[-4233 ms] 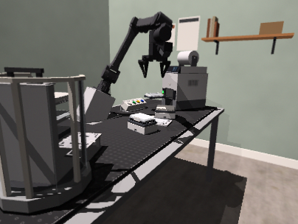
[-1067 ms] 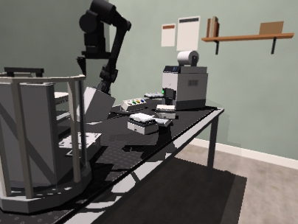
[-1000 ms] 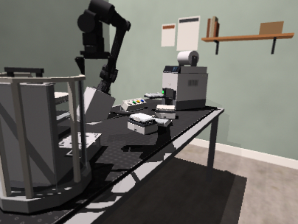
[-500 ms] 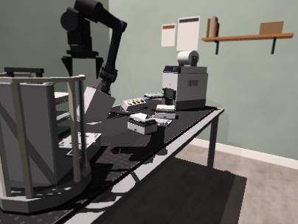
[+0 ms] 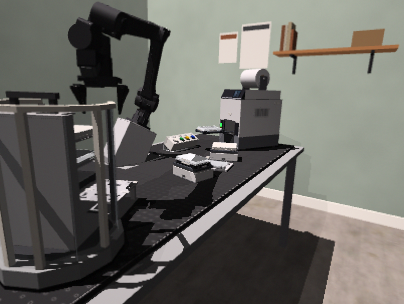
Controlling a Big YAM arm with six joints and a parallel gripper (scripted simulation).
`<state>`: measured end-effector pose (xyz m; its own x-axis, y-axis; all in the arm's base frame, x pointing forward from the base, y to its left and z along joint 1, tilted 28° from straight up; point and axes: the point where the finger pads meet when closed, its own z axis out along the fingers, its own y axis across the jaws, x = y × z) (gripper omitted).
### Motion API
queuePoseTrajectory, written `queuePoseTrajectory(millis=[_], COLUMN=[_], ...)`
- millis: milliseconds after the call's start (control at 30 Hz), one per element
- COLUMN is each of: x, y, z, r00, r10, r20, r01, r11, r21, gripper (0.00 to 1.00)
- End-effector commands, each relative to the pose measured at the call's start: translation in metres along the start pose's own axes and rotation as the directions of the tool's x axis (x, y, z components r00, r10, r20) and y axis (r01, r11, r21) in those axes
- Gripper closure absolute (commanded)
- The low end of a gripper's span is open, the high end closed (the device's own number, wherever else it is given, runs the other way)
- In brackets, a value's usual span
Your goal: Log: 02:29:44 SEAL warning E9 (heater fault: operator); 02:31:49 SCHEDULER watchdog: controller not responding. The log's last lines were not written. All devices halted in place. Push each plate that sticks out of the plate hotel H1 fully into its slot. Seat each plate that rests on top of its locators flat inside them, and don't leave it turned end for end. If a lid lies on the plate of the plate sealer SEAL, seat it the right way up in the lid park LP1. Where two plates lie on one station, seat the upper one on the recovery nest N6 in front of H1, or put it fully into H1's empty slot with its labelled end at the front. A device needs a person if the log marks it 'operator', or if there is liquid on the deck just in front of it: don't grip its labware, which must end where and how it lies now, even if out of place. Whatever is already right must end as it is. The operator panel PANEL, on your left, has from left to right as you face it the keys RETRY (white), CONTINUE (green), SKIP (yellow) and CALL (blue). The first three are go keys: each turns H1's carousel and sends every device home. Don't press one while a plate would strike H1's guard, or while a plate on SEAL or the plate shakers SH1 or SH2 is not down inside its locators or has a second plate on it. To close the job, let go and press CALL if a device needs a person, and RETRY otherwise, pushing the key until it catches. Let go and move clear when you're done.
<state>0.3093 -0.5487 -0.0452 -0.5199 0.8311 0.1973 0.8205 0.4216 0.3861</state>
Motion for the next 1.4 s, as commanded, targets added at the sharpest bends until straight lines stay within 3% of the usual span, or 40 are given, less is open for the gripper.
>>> queuePoseTrajectory(millis=[0, 400, 467, 567, 967, 1033, 1367], x=[-0.0092, -0.0101, -0.0101, -0.0101, -0.0097, -0.0097, -0.0090], y=[0.0139, 0.0215, 0.0215, 0.0215, 0.0217, 0.0217, 0.0221], z=[-0.0378, -0.0345, -0.0345, -0.0346, -0.0349, -0.0349, -0.0352], r00=[0.991, 0.917, 0.917, 0.887, 0.725, 0.725, 0.547], r10=[0.002, 0.031, 0.031, 0.040, 0.070, 0.070, 0.086], r20=[0.137, 0.397, 0.397, 0.460, 0.685, 0.685, 0.833], r01=[-0.004, -0.048, -0.048, -0.062, -0.119, -0.119, -0.162], r11=[1.000, 0.998, 0.998, 0.997, 0.993, 0.993, 0.987], r21=[0.017, 0.034, 0.034, 0.034, 0.025, 0.025, 0.005], gripper=[0.00, 0.00, 0.00, 0.00, 0.00, 0.00, 0.00])
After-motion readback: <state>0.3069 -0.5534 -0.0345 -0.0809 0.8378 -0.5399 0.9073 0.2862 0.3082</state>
